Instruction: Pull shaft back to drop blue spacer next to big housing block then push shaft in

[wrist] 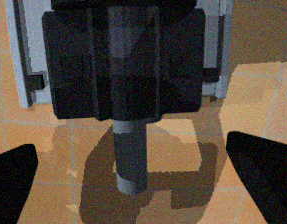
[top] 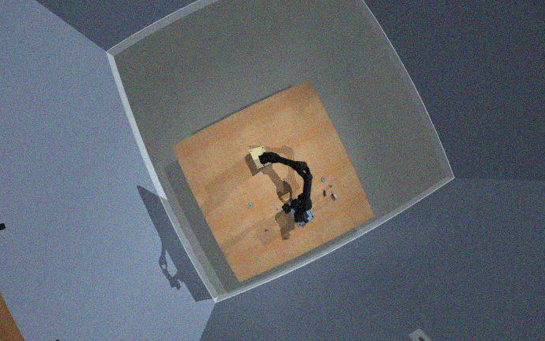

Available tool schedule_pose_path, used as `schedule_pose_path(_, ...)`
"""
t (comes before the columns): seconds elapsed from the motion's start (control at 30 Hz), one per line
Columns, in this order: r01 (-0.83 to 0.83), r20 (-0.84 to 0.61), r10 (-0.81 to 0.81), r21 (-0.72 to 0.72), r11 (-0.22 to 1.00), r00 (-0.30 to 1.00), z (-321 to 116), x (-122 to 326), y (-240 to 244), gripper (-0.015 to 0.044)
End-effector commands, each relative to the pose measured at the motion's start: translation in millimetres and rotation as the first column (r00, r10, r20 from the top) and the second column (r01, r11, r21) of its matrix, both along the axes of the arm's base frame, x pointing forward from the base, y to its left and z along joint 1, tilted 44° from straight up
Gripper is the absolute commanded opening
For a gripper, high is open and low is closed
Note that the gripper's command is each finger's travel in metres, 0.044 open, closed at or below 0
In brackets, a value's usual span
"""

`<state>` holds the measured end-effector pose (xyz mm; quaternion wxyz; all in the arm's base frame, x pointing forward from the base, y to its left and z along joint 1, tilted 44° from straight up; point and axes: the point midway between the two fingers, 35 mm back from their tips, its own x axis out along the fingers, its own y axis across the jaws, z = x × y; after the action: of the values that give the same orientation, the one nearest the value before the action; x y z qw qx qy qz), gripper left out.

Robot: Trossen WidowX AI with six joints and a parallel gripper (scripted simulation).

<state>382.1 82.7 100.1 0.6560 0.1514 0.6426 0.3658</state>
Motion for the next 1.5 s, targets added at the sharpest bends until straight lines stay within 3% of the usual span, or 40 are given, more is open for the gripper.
schedule_pose_path(0.0,0.002,-0.003,-0.002,0.005,1.000,1.000,-5.3,-1.6,5.8,0.0440)
schedule_pose_path(1.47,0.002,-0.003,-0.002,0.006,1.000,1.000,-13.0,-2.9,13.0,0.0440)
